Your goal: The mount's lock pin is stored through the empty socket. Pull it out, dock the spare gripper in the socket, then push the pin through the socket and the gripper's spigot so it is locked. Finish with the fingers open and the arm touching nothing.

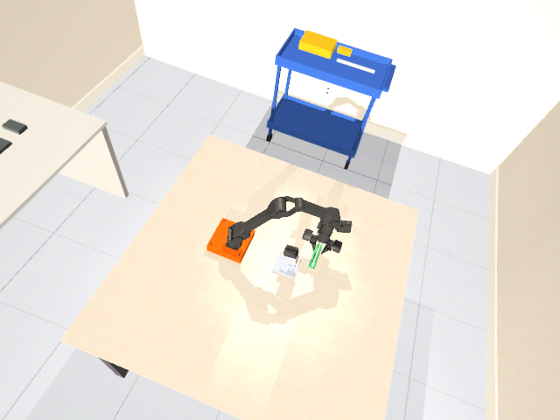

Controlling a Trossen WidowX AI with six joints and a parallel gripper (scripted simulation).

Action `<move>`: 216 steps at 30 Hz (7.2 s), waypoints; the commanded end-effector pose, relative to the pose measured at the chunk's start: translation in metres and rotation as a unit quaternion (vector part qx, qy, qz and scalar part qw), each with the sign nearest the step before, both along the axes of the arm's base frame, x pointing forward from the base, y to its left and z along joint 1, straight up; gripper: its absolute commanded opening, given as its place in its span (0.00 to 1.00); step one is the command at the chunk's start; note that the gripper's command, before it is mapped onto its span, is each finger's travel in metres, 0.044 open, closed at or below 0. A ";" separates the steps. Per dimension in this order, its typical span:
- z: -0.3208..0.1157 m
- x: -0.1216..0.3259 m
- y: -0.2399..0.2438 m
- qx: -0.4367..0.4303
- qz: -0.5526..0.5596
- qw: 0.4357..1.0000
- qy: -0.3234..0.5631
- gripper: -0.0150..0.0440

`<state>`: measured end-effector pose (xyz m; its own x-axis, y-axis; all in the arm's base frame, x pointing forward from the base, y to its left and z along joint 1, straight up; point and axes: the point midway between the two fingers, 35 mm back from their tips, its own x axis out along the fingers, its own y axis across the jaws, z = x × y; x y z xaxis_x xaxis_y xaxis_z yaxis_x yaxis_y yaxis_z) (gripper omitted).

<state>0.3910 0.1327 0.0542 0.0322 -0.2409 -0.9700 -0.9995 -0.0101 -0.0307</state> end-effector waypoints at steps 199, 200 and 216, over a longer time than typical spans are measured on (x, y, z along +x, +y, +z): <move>-0.015 -0.094 -0.050 0.003 -0.005 1.000 0.020 0.25; -0.015 -0.094 -0.051 0.003 -0.005 1.000 0.020 0.25; -0.015 -0.094 -0.061 0.003 -0.005 1.000 0.023 0.25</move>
<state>0.2965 0.0737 0.0386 -0.0175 -0.2313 -0.9727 -0.9998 0.0053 0.0168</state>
